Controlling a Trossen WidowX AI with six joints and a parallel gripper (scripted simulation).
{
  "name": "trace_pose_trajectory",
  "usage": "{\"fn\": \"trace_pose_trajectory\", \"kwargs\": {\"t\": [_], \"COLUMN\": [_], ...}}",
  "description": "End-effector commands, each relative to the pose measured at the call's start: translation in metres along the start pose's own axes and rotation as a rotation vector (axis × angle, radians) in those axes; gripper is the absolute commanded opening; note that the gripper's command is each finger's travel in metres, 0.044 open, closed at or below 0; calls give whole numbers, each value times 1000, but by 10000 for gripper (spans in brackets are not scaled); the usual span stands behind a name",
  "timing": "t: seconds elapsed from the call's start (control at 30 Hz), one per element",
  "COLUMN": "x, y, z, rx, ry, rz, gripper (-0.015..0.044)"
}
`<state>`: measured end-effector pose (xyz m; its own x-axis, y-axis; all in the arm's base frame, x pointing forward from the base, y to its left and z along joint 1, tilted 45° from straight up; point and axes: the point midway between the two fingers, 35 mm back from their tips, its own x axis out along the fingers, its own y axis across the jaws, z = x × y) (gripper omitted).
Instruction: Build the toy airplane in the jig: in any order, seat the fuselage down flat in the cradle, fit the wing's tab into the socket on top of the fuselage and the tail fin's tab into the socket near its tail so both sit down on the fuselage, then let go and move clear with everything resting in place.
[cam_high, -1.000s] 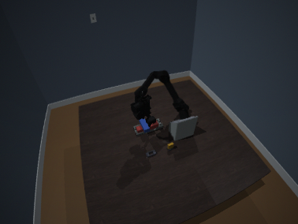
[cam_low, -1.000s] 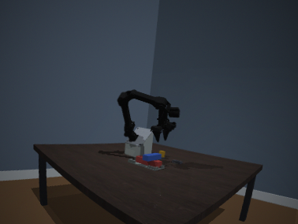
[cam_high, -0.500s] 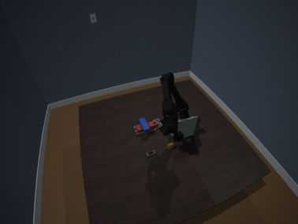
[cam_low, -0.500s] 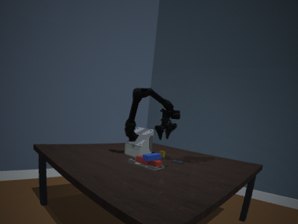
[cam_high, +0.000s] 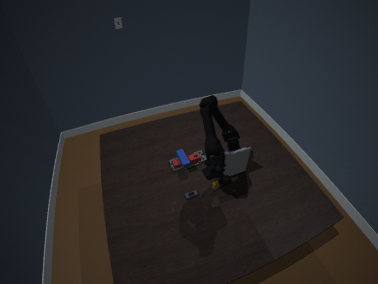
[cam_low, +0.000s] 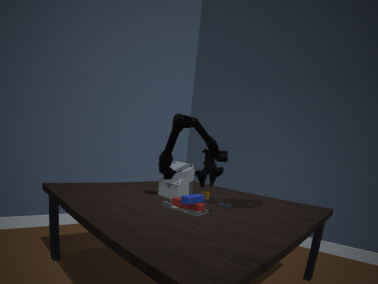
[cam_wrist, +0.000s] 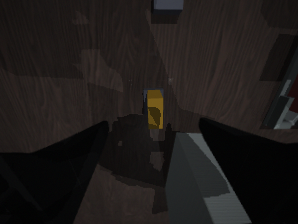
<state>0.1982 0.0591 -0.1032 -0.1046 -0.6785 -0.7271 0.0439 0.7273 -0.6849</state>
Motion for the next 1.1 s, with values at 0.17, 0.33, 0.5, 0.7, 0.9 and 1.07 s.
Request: {"fn": "trace_pose_trajectory", "kwargs": {"t": [0.17,0.33,0.5,0.7,0.9,1.07], "x": [15,23,31,41,51,59], "y": [-3,-3,-3,-3,-3,-4], "z": [-2,-2,-2,-2,-2,-3], "rx": [-9,-9,-9,-9,-9,-9], "ry": [5,4,4,4,4,4], "rz": [-12,-12,-12,-12,-13,-14], "gripper": [440,440,440,440,440,440]}}
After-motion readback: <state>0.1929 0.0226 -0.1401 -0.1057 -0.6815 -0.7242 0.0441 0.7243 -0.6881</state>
